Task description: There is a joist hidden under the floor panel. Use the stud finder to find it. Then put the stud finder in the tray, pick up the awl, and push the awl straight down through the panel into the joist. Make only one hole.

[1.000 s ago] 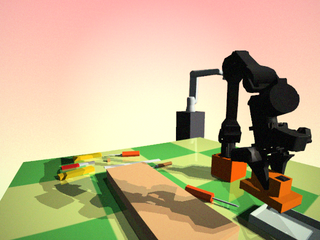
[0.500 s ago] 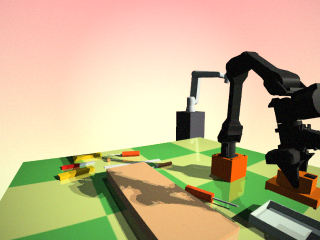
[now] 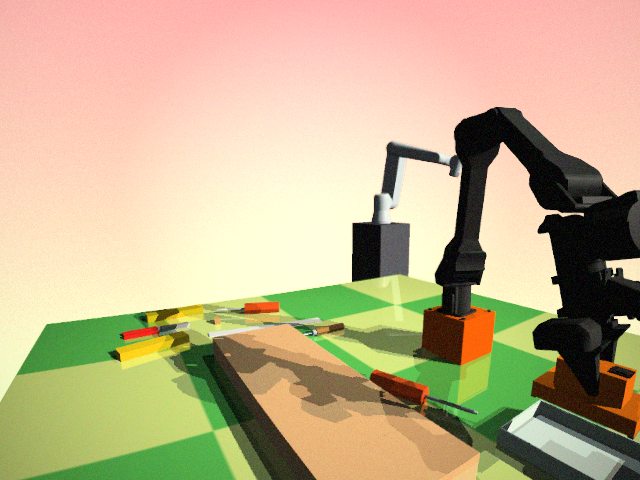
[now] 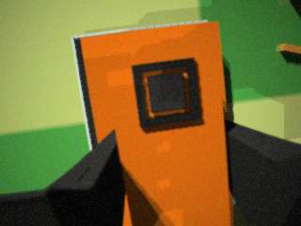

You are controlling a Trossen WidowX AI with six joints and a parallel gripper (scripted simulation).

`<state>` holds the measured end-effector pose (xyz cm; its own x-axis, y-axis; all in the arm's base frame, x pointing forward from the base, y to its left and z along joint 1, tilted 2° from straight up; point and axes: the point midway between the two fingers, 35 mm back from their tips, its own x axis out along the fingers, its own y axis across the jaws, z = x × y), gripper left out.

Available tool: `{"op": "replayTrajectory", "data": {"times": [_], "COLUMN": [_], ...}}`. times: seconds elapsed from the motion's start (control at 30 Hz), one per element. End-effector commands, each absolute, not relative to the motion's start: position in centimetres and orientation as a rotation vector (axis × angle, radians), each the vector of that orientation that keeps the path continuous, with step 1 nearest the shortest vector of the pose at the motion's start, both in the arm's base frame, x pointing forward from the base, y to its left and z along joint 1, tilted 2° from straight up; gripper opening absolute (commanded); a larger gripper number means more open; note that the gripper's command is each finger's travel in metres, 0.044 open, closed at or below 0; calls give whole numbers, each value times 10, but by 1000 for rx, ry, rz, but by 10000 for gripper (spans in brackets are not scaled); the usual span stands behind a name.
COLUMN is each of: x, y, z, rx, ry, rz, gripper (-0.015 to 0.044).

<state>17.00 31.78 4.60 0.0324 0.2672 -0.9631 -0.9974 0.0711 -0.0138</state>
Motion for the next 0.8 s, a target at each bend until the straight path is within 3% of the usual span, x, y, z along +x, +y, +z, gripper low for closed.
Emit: {"op": "replayTrajectory", "data": {"times": [0.0, 0.77], "x": [169, 168], "y": [317, 314], "z": [33, -15], "rx": [-968, -968], "ry": [1030, 1031], "rz": [1258, 1258], "gripper": [0, 0]}}
